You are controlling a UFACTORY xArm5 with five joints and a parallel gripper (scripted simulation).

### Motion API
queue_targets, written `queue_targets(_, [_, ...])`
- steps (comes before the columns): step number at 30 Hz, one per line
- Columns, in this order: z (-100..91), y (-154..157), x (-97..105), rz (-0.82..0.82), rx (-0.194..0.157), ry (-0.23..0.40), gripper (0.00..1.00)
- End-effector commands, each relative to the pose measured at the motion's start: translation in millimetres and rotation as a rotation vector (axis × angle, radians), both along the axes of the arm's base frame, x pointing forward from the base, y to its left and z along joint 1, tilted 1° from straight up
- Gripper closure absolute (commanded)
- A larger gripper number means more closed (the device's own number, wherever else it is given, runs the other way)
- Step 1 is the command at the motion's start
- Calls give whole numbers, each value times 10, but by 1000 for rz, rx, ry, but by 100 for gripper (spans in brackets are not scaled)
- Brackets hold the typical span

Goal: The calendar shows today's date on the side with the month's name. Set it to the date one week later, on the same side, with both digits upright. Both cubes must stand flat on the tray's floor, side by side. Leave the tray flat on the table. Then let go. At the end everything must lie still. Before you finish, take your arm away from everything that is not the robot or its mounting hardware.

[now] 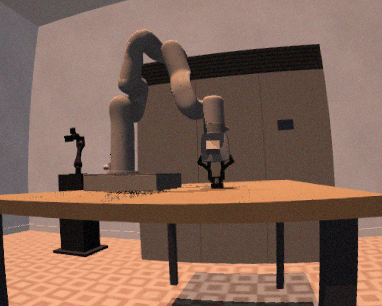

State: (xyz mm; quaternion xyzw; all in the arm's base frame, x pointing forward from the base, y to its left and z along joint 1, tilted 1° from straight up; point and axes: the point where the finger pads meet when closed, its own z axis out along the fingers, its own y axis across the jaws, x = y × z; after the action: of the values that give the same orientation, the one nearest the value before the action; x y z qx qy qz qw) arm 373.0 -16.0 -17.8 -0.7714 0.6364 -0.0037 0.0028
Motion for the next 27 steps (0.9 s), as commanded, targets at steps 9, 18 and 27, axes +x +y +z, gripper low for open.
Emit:
queue_targets(9, [9,0,12,0,0,-3,73])
queue_targets(18, [9,0,12,0,0,-3,65])
queue_targets(27, [9,0,12,0,0,-3,53])
